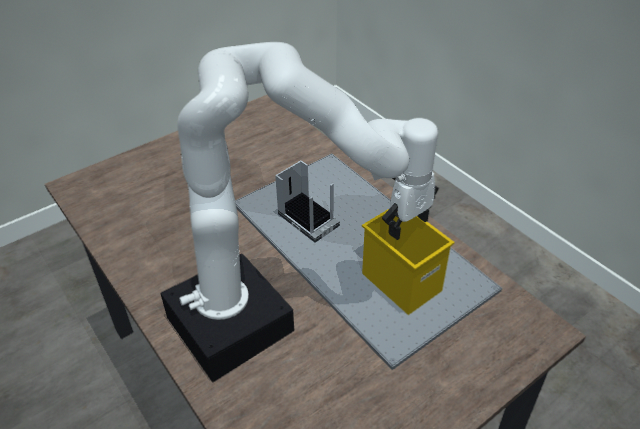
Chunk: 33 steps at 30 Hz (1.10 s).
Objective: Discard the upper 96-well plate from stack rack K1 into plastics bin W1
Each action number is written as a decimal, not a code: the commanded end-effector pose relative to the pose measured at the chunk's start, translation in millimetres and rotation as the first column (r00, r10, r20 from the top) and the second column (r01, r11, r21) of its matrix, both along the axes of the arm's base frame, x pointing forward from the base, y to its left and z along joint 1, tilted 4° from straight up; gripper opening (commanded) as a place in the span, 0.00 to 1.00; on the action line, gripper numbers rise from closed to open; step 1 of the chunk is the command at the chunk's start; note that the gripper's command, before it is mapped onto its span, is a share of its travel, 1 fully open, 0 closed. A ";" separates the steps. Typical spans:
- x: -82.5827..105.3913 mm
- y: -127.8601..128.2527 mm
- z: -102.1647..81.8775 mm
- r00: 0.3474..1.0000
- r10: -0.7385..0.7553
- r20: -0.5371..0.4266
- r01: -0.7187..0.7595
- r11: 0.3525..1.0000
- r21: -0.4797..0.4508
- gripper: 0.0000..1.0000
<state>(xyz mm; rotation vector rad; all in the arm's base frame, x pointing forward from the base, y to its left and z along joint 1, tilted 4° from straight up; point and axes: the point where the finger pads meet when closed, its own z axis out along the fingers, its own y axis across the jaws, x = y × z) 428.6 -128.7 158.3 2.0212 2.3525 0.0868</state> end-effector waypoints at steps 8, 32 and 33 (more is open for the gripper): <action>1.1 -0.4 1.6 1.000 0.000 0.004 0.000 1.000 -0.001 1.00; 0.4 -0.5 12.2 1.000 0.000 0.004 0.000 1.000 -0.001 1.00; 0.2 -0.6 14.9 1.000 0.000 0.004 0.000 1.000 -0.001 1.00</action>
